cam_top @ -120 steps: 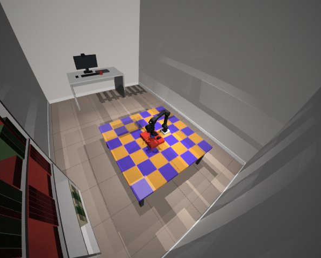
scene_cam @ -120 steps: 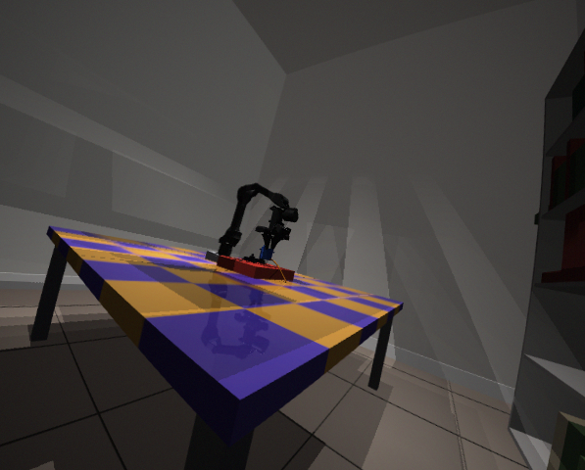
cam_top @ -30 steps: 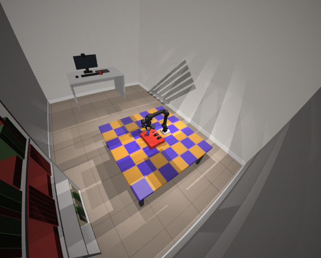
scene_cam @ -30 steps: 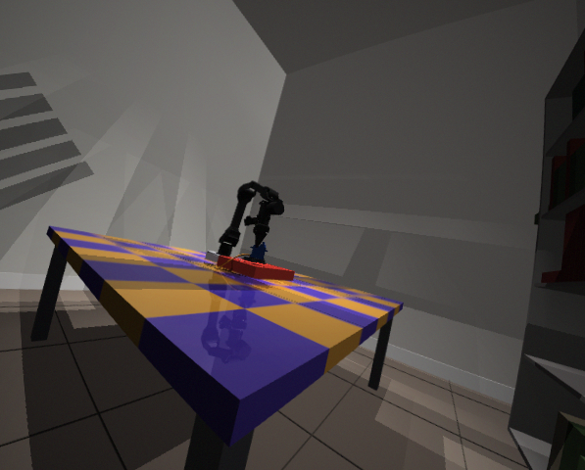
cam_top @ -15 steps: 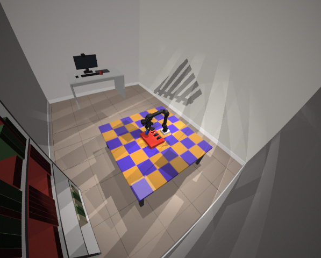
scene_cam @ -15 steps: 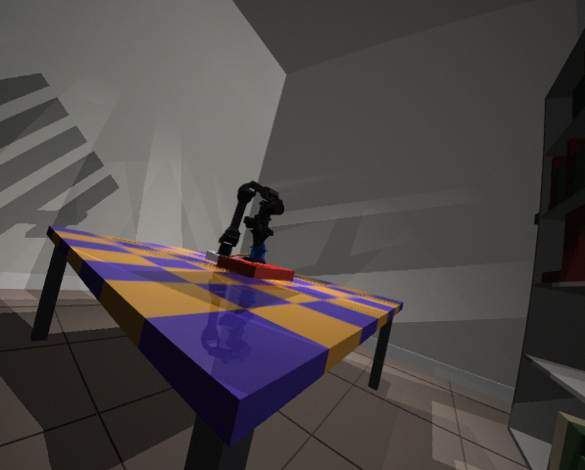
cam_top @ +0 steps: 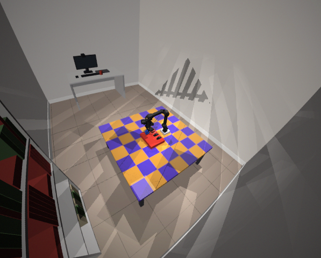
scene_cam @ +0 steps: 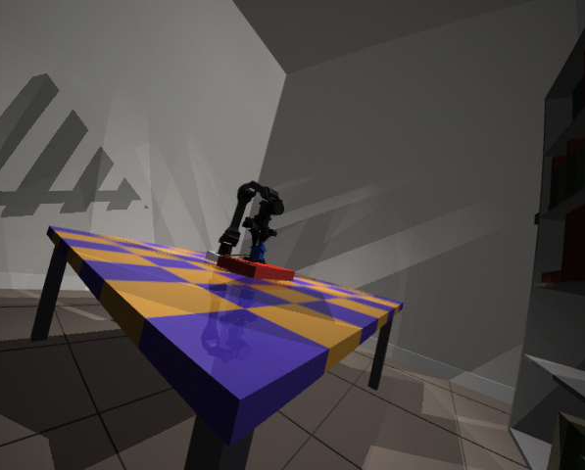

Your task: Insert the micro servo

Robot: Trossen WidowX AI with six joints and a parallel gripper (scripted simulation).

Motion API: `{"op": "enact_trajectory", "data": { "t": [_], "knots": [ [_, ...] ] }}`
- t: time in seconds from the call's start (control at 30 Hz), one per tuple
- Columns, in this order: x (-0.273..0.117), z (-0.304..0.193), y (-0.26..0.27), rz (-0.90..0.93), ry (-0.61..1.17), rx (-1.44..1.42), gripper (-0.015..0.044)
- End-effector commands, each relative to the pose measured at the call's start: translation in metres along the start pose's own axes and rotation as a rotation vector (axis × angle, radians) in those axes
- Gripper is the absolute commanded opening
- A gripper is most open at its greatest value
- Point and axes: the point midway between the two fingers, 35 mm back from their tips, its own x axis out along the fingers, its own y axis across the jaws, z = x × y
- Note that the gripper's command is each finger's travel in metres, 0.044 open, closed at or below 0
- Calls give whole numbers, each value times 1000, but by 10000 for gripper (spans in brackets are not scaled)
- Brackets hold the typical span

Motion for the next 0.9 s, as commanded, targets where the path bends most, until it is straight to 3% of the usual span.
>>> {"op": "enact_trajectory", "data": {
  "t": [0.0,0.87],
  "knots": [
    [-1,6,-1,-5,3,12,0],
    [0,108,-2,-5,-6,13,0]
  ]
}}
